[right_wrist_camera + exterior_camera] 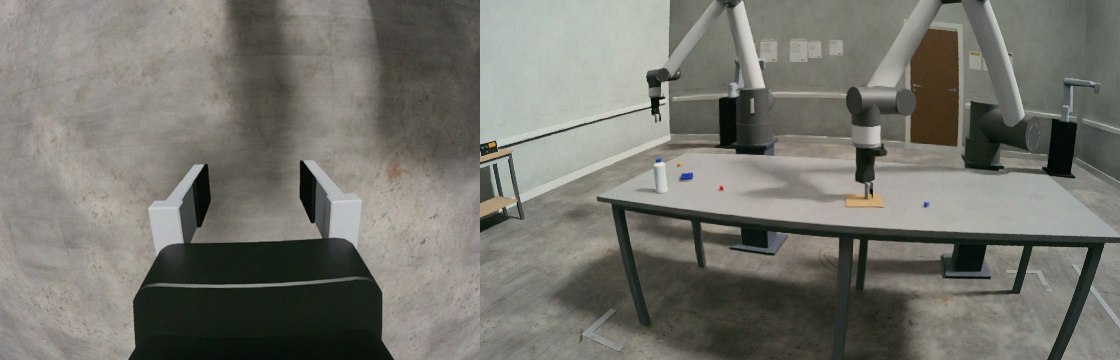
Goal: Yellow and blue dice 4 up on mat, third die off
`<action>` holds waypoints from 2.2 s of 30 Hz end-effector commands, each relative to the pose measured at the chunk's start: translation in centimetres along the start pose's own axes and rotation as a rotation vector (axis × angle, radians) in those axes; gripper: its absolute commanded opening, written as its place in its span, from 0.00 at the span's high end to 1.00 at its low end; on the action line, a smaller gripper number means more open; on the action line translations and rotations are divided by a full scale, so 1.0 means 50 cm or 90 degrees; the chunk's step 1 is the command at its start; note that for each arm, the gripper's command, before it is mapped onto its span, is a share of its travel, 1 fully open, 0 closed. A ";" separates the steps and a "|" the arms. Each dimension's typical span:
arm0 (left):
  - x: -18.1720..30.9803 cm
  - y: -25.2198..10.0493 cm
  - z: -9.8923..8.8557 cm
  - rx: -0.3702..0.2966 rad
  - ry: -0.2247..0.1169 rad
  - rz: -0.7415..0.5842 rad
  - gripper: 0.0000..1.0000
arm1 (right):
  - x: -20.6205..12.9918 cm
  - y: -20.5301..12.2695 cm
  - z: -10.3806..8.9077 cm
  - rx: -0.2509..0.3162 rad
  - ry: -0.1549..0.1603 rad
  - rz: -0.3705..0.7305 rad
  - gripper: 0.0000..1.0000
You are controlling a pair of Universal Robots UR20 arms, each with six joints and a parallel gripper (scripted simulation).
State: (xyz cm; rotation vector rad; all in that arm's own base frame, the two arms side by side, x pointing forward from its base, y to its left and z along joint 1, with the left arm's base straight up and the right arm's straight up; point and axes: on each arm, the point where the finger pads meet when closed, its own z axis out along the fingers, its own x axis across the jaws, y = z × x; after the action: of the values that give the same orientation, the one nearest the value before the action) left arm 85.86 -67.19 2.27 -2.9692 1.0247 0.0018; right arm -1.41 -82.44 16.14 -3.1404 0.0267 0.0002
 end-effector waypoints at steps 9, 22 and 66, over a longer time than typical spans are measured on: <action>0.001 0.000 -0.002 0.000 0.001 0.000 0.42 | 0.000 0.001 -0.001 -0.001 0.000 0.000 0.00; 0.001 0.000 -0.002 0.000 0.001 0.000 0.36 | 0.000 0.001 -0.001 -0.001 0.000 0.000 0.00; 0.001 0.000 -0.182 0.000 0.001 0.000 0.00 | 0.000 0.001 -0.001 -0.001 0.000 0.000 0.00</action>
State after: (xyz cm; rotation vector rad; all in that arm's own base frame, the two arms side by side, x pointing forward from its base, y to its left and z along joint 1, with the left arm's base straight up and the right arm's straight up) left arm 85.87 -67.19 11.26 -2.9692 1.0247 0.0018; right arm -1.41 -82.44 16.14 -3.1404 0.0267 0.0002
